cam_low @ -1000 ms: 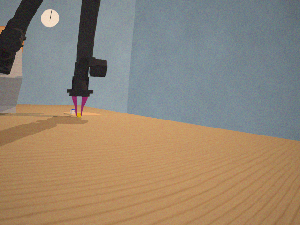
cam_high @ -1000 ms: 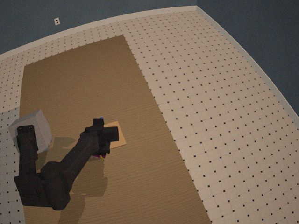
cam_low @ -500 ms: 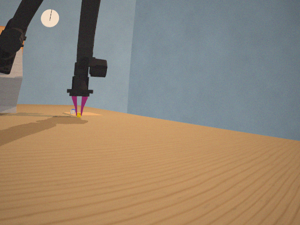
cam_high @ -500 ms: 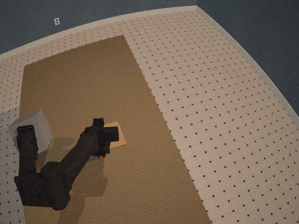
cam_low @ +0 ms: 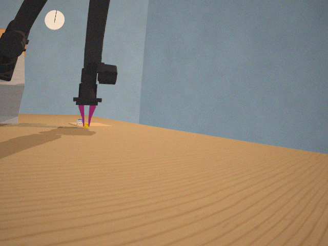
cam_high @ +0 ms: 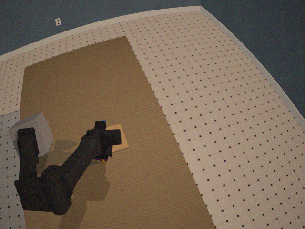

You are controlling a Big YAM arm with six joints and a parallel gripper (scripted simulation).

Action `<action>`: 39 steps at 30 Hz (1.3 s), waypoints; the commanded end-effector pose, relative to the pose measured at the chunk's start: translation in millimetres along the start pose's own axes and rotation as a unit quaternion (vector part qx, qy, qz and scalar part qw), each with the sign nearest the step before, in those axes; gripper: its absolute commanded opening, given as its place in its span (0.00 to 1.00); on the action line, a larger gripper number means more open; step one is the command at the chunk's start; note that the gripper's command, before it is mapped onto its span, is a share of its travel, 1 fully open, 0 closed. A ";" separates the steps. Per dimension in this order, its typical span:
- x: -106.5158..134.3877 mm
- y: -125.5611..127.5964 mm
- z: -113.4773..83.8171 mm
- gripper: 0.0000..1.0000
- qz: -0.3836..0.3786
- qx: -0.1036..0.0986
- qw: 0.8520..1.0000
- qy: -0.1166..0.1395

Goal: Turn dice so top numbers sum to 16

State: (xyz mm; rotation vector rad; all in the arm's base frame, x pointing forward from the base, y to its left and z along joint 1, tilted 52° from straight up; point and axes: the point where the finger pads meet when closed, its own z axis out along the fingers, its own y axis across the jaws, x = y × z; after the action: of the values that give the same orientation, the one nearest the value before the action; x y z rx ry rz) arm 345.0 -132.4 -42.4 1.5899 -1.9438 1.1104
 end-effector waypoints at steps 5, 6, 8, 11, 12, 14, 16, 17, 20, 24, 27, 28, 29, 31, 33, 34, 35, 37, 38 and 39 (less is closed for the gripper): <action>-6.4 0.2 -9.6 0.11 -0.008 0.005 1.000 -0.005; -4.0 -3.8 -14.6 0.11 -0.002 0.009 1.000 -0.005; -4.1 -8.0 -24.1 0.11 0.001 0.011 1.000 -0.005; -4.2 -11.5 -44.6 0.11 0.004 0.013 1.000 -0.006; -4.2 -12.1 -52.3 0.11 0.004 0.014 1.000 -0.006; -4.3 -12.6 -60.3 0.11 0.005 0.014 1.000 -0.006; -4.3 -13.1 -68.3 0.11 0.005 0.014 1.000 -0.007; -4.3 -13.6 -76.1 0.11 0.006 0.015 1.000 -0.007; -4.7 -14.5 -96.2 0.11 0.007 0.015 1.000 -0.009; -4.1 -6.7 -107.9 0.11 0.002 0.010 1.000 -0.008; 0.7 -3.2 -98.4 0.11 0.006 -0.006 1.000 0.000; 0.4 -2.7 -98.0 0.11 0.005 -0.007 1.000 0.000; 0.4 -2.6 -98.0 0.11 0.005 -0.007 1.000 0.000; -2.8 -4.5 -100.6 0.11 0.006 0.000 1.000 -0.003; -6.3 -5.5 -104.2 0.11 0.002 0.006 1.000 -0.006; -6.3 -5.5 -104.2 0.11 0.002 0.006 1.000 -0.006; -6.2 -5.5 -104.1 0.11 0.003 0.006 1.000 -0.006; -6.3 -11.5 -103.8 0.11 0.013 0.006 1.000 -0.006; -4.5 -13.6 -100.7 0.11 0.026 0.001 1.000 -0.004; -2.4 -16.2 -98.3 0.11 0.048 -0.003 0.999 -0.002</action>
State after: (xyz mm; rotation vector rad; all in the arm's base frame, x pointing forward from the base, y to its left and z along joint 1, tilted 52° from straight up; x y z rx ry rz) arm 327.0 -55.5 16.5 1.5811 -1.9553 1.1051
